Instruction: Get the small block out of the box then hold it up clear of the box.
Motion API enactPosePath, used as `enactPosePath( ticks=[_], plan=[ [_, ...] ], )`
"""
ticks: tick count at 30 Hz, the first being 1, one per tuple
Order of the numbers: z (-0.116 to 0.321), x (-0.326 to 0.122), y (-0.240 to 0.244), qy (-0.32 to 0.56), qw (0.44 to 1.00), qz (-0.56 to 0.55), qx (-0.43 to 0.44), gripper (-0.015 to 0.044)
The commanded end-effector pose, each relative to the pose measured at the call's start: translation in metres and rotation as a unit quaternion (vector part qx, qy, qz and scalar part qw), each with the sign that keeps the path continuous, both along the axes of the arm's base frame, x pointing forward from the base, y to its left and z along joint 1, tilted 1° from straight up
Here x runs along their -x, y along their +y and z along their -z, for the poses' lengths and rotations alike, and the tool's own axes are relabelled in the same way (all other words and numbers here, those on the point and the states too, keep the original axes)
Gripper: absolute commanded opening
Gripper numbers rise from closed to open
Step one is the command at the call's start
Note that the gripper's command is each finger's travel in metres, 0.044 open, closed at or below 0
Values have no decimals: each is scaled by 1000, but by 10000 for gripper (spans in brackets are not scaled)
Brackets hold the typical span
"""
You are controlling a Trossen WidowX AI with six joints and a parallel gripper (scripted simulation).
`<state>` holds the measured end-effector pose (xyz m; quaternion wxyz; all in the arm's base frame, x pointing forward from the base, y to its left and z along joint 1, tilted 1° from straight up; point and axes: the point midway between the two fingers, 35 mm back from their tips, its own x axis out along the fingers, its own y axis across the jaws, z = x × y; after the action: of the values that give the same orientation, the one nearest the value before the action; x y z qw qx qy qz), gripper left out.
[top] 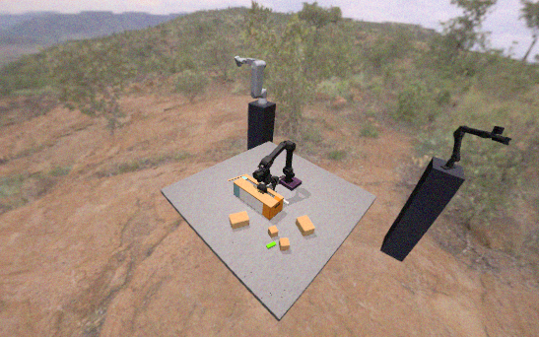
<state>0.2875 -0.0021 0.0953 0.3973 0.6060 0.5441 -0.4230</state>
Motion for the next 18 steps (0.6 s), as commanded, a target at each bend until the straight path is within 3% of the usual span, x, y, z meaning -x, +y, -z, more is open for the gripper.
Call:
enactPosePath(
  ticks=[1,18],
  plan=[
    [3,0,11,2,1000,-2,-3,400],
    [3,-4,50,2,1000,-2,-5,400]
  ],
)
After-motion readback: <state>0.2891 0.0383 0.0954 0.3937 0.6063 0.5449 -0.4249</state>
